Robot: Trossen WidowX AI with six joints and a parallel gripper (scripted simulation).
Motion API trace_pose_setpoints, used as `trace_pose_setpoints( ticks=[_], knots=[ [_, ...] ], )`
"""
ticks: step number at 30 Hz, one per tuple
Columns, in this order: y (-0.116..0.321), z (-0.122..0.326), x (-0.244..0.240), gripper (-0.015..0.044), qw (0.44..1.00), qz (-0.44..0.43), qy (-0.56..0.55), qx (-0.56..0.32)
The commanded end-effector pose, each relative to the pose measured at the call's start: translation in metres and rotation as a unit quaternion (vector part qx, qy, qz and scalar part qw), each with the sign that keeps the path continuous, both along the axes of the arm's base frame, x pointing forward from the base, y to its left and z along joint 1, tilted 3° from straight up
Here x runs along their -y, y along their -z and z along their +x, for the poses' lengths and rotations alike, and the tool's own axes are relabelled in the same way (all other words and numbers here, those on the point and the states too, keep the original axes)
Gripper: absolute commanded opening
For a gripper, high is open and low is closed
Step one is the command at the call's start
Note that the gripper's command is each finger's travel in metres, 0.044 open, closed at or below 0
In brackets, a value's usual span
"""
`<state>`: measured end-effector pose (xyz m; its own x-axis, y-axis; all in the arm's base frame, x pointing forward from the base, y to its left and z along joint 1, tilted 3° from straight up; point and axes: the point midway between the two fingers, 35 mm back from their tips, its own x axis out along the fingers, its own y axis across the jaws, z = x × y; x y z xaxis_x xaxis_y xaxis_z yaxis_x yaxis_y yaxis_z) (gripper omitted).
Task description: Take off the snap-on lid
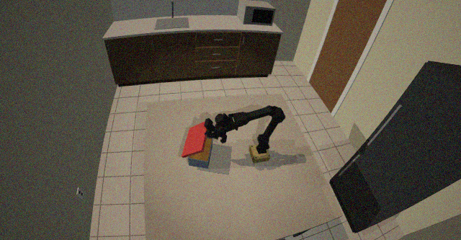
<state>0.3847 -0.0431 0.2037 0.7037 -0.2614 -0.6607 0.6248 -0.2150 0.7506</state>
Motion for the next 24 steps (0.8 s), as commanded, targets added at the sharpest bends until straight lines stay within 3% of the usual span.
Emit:
trace_pose_setpoints(
  ticks=[1, 24],
  knots=[
    [-0.003, 0.001, 0.001, 0.0000, 1.000, -0.001, -0.003, 0.007],
    [0.001, -0.022, 0.044, 0.0000, 1.000, -0.004, -0.003, 0.006]
  ],
)
